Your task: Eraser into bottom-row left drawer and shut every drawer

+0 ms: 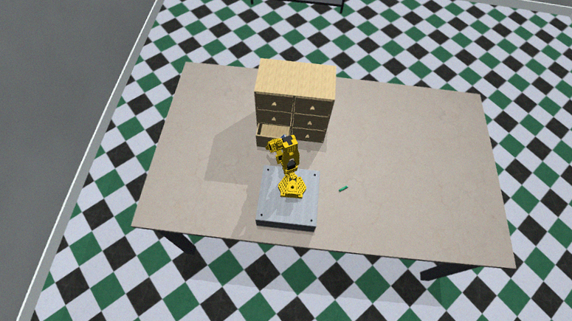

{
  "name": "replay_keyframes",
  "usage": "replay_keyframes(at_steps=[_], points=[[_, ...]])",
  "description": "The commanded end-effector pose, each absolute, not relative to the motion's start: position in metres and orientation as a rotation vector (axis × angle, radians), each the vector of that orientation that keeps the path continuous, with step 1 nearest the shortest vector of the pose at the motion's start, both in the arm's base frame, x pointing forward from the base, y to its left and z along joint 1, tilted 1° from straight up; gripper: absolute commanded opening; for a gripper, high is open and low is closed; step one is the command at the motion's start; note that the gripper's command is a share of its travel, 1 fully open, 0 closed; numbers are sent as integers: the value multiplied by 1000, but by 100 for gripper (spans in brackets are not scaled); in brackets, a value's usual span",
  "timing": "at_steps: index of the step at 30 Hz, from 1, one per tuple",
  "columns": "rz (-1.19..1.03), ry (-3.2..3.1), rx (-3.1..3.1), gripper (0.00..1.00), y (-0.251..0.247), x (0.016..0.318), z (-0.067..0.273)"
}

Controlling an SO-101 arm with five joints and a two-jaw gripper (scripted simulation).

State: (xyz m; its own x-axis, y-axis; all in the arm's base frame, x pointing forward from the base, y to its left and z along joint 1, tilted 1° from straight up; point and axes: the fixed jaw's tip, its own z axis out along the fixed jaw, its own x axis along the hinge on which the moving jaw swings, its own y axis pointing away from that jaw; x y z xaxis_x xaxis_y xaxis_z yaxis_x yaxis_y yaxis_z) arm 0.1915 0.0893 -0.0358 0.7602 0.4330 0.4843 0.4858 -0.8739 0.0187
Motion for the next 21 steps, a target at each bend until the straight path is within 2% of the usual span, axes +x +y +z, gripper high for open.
replay_keyframes(at_steps=[1, 21], points=[[-754, -736, -2840, 21, 92, 196, -35], [-755, -724, -2845, 21, 91, 198, -35]])
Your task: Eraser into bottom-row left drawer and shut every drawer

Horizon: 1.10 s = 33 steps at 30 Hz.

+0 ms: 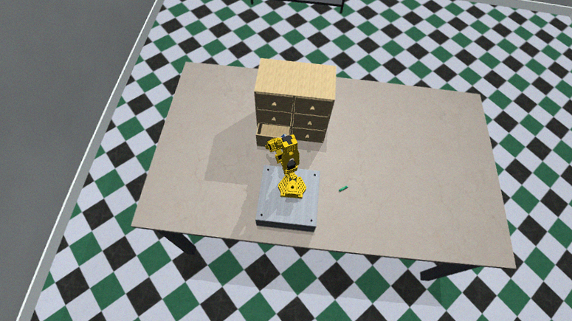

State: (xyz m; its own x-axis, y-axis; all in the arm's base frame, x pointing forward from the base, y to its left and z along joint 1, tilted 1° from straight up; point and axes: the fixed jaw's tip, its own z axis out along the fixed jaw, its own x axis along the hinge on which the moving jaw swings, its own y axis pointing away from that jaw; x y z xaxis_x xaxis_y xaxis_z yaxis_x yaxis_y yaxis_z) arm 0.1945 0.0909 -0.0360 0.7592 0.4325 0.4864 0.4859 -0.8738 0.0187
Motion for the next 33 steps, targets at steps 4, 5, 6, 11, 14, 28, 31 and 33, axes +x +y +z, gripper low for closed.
replay_keyframes(at_steps=[4, 5, 6, 11, 14, 28, 31, 33], points=[[-755, -724, -2845, 21, 91, 198, -35], [-755, -724, -2845, 21, 91, 198, -35], [-755, -724, -2845, 21, 91, 198, -35], [-755, -724, -2845, 18, 91, 198, -35], [-755, -724, -2845, 16, 91, 198, -35], [-755, -724, -2845, 8, 91, 198, -35], [-755, -724, -2845, 6, 91, 198, -35], [-755, -724, -2845, 4, 91, 198, -35]])
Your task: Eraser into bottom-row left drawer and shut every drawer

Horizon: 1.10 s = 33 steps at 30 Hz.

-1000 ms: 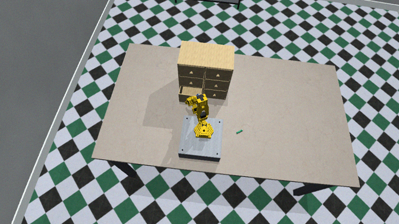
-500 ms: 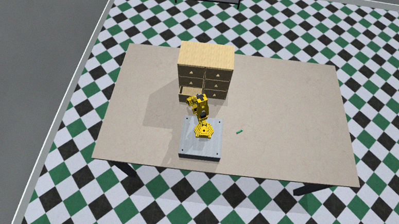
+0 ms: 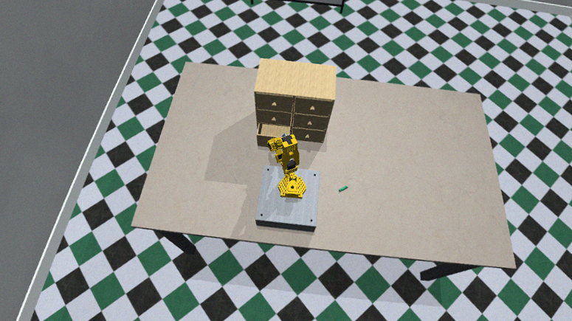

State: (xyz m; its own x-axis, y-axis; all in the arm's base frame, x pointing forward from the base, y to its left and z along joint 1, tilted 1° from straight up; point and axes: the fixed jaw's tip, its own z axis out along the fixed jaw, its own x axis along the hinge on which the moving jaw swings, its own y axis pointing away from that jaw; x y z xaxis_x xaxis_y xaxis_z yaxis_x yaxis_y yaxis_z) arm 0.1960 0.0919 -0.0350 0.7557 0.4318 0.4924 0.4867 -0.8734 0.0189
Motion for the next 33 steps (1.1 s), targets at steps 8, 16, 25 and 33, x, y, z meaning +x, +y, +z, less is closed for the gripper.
replay_keyframes(at_steps=[8, 16, 25, 33], points=[[-755, -724, -2845, 0, 91, 198, -35], [-755, -724, -2845, 0, 91, 198, -35], [-755, -724, -2845, 0, 91, 198, -35], [-756, -667, -2859, 0, 90, 207, -36]])
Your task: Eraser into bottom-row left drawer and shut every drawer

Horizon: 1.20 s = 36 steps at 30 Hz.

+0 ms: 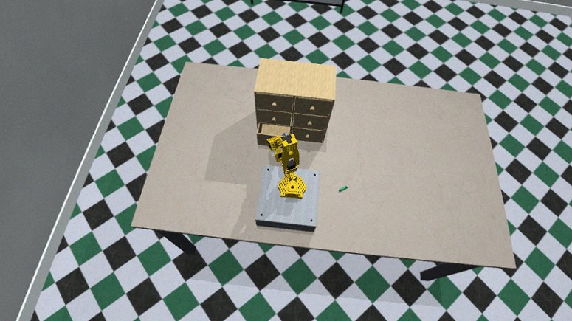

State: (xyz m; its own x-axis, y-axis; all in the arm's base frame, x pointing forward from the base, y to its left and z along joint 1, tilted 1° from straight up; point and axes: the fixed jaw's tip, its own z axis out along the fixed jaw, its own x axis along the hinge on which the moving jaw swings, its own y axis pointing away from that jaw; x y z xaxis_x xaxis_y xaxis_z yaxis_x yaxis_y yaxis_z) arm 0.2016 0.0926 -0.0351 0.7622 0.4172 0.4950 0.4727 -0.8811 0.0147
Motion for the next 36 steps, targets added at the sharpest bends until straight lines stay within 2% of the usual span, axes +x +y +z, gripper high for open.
replay_keyframes(at_steps=[1, 36], points=[[-756, -660, -2861, 0, 90, 208, -36], [-761, -596, -2882, 0, 89, 228, -36]])
